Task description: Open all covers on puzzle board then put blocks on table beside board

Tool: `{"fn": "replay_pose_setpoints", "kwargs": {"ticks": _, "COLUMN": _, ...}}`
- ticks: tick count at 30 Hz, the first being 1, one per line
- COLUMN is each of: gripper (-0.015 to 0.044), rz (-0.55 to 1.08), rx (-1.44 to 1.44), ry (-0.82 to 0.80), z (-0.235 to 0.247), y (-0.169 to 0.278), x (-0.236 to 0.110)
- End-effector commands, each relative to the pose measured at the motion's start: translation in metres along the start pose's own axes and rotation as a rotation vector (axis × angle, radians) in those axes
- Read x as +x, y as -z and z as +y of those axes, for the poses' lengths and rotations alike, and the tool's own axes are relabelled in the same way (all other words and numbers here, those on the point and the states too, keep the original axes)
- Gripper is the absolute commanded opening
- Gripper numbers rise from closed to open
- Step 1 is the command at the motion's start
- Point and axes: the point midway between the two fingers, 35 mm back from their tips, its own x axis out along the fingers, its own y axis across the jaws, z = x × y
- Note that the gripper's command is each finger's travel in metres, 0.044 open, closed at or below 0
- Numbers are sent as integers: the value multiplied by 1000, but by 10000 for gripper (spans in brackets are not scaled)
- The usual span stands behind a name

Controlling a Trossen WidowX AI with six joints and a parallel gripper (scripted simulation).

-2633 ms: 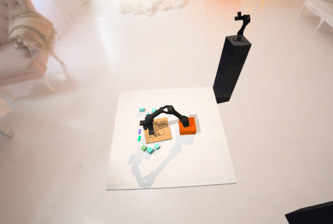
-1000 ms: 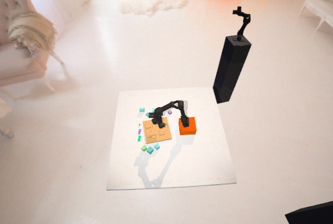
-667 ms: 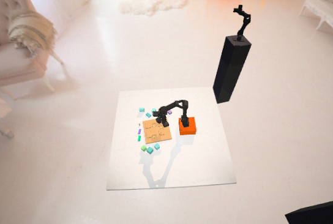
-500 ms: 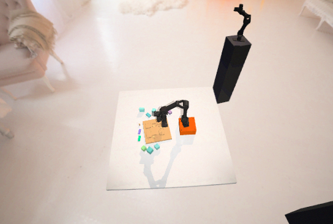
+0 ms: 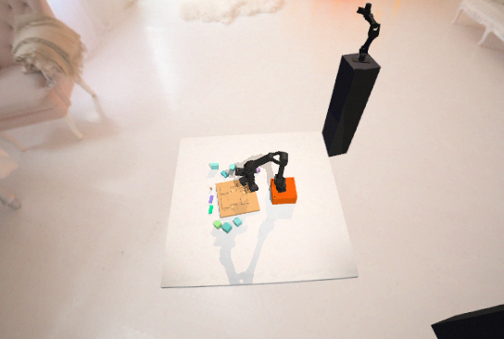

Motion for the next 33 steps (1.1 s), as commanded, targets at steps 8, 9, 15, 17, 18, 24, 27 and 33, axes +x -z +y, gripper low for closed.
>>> {"fn": "replay_pose_setpoints", "kwargs": {"ticks": 8, "gripper": 0, "rz": -4, "rx": -192, "ry": -4, "z": 1, "y": 3, "x": 2}}
{"fn": "replay_pose_setpoints", "kwargs": {"ticks": 9, "gripper": 0, "rz": -4, "rx": -192, "ry": -4, "z": 1, "y": 3, "x": 3}}
{"fn": "replay_pose_setpoints", "kwargs": {"ticks": 15, "gripper": 0, "rz": -4, "rx": -192, "ry": -4, "z": 0, "y": 2, "x": 25}}
{"fn": "replay_pose_setpoints", "kwargs": {"ticks": 17, "gripper": 0, "rz": -4, "rx": -192, "ry": -4, "z": 0, "y": 2, "x": 35}}
{"fn": "replay_pose_setpoints", "kwargs": {"ticks": 18, "gripper": 0, "rz": -3, "rx": -192, "ry": -4, "z": 1, "y": 2, "x": 40}}
{"fn": "replay_pose_setpoints", "kwargs": {"ticks": 24, "gripper": 0, "rz": -3, "rx": -176, "ry": -4, "z": 2, "y": 1, "x": 51}}
{"fn": "replay_pose_setpoints", "kwargs": {"ticks": 27, "gripper": 0, "rz": -3, "rx": -40, "ry": -4, "z": 1, "y": 1, "x": 52}}
{"fn": "replay_pose_setpoints", "kwargs": {"ticks": 33, "gripper": 0, "rz": -2, "rx": 528, "ry": -5, "z": 1, "y": 1, "x": 56}}
